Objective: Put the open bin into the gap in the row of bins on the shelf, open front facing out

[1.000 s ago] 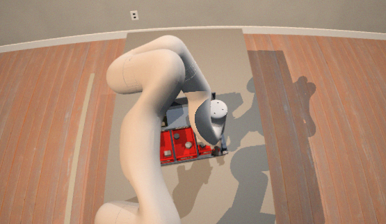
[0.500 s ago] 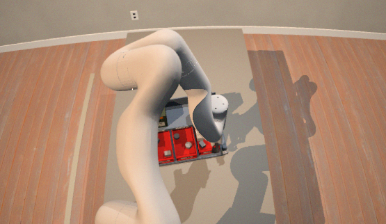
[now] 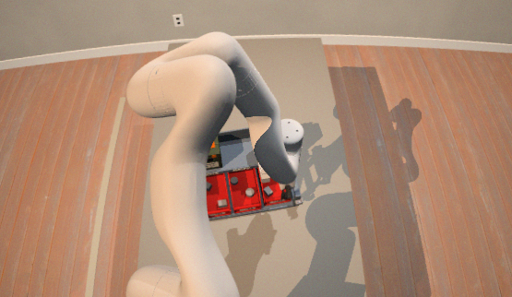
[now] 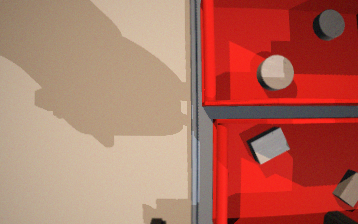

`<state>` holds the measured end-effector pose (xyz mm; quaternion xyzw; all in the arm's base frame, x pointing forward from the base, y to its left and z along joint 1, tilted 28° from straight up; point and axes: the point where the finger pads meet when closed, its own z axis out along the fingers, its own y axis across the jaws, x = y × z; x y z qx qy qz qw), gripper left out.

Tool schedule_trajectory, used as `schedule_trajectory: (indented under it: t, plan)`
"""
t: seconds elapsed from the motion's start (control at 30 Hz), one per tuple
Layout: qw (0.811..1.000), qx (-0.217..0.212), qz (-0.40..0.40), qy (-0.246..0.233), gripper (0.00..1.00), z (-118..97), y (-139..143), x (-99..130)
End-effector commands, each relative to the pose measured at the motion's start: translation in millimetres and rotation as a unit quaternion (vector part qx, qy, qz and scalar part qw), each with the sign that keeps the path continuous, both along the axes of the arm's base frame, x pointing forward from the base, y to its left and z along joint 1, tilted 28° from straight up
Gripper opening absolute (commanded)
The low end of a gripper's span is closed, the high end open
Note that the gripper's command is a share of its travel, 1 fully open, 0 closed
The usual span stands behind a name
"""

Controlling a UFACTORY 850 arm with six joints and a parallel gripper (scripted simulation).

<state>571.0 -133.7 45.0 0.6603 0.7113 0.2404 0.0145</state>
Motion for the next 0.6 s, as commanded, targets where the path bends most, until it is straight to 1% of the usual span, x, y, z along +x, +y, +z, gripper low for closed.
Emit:
schedule_trajectory:
  t: [0.0, 0.4, 0.57]
  plan:
    - [1.0, -0.001, 0.0, -0.001, 1.0, 9.7, -4.0, -2.2]
    - [1.0, -0.001, 0.0, -0.001, 1.0, 9.7, -4.0, -2.2]
    - [1.0, -0.001, 0.0, -0.001, 1.0, 1.8, -1.1, 0.7]
